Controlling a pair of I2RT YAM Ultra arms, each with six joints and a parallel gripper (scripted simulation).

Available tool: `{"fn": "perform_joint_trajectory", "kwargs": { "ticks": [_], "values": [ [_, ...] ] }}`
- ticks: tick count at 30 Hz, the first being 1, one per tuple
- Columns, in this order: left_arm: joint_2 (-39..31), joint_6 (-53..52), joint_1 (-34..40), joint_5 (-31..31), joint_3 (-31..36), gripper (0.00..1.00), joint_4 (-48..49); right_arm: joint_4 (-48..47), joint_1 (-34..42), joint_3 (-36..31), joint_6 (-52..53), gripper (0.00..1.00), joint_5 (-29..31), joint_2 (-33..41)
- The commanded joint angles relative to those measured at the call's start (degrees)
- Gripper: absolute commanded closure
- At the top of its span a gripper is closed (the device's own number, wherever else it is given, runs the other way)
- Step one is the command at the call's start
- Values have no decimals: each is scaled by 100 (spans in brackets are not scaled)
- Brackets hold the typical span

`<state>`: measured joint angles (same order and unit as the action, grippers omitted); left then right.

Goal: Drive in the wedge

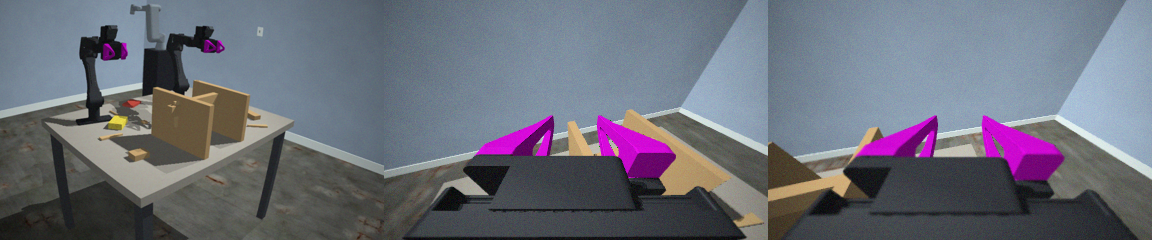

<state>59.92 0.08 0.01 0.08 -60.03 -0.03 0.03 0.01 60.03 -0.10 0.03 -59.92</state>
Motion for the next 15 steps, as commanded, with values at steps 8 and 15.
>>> {"fn": "perform_joint_trajectory", "kwargs": {
  "ticks": [8, 15],
  "values": [
    [120, -48, -36, -33, -186, 46, 31, 50, -53, 209, 27, 46, -41, -64],
    [353, 245, 133, -136, -449, 46, -634, 537, 241, 417, 168, 46, 117, -304]
  ]
}}
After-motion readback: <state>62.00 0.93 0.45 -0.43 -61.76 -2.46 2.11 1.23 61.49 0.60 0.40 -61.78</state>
